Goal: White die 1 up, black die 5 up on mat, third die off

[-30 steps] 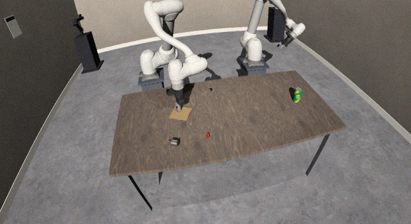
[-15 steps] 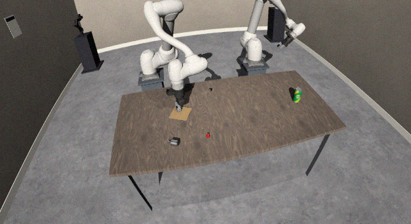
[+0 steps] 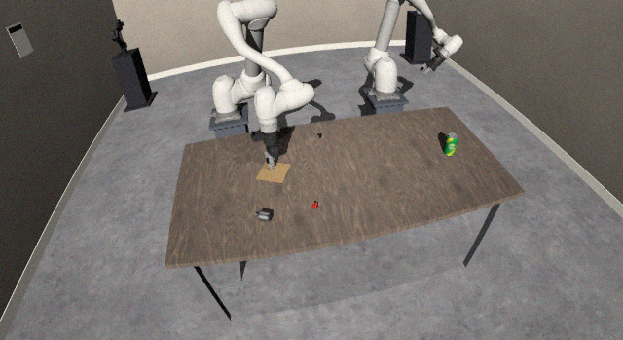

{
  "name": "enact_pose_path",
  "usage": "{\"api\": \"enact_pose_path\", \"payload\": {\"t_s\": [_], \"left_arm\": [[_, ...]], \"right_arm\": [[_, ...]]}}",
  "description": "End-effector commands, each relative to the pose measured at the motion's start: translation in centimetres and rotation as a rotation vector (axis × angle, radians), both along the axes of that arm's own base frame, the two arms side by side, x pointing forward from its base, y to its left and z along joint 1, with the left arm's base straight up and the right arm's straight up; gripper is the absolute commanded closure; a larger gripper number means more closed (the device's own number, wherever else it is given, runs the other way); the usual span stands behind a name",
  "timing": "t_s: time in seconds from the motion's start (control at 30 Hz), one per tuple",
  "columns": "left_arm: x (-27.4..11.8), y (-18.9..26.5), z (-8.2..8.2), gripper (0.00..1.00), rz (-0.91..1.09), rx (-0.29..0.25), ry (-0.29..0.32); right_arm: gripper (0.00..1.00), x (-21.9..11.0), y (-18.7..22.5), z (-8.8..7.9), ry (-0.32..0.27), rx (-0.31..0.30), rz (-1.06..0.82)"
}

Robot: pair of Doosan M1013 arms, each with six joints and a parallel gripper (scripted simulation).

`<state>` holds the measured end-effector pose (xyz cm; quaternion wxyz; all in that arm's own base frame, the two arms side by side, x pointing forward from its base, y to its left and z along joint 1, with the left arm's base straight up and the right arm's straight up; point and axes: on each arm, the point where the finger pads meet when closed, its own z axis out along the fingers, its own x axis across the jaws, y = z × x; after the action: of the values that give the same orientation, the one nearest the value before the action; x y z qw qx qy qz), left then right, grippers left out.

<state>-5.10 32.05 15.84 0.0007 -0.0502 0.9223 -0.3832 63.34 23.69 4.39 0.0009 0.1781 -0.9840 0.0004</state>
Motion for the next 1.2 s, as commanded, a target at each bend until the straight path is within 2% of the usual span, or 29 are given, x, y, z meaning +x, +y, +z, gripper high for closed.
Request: {"api": "enact_pose_path", "payload": {"t_s": [0.0, 0.23, 0.4, 0.63, 0.67, 1.17], "left_arm": [[0.0, 0.0, 0.0, 0.00, 0.000, 0.001, 0.000], [0.0, 0.0, 0.0, 0.00, 0.000, 0.001, 0.000], [0.0, 0.0, 0.0, 0.00, 0.000, 0.001, 0.000], [0.0, 0.0, 0.0, 0.00, 0.000, 0.001, 0.000], [0.0, 0.0, 0.0, 0.00, 0.000, 0.001, 0.000], [0.0, 0.0, 0.0, 0.00, 0.000, 0.001, 0.000]], "right_arm": [[0.30, 0.1, 0.0, 1.2, -0.002, 0.001, 0.000], [0.30, 0.1, 0.0, 5.0, -0.002, 0.001, 0.000], [0.30, 0.1, 0.0, 6.7, -0.002, 0.001, 0.000], [0.30, 0.1, 0.0, 7.0, -0.002, 0.001, 0.000], [0.00, 0.1, 0.0, 7.0, -0.002, 0.001, 0.000], [0.00, 0.1, 0.0, 7.0, -0.002, 0.001, 0.000]]}}
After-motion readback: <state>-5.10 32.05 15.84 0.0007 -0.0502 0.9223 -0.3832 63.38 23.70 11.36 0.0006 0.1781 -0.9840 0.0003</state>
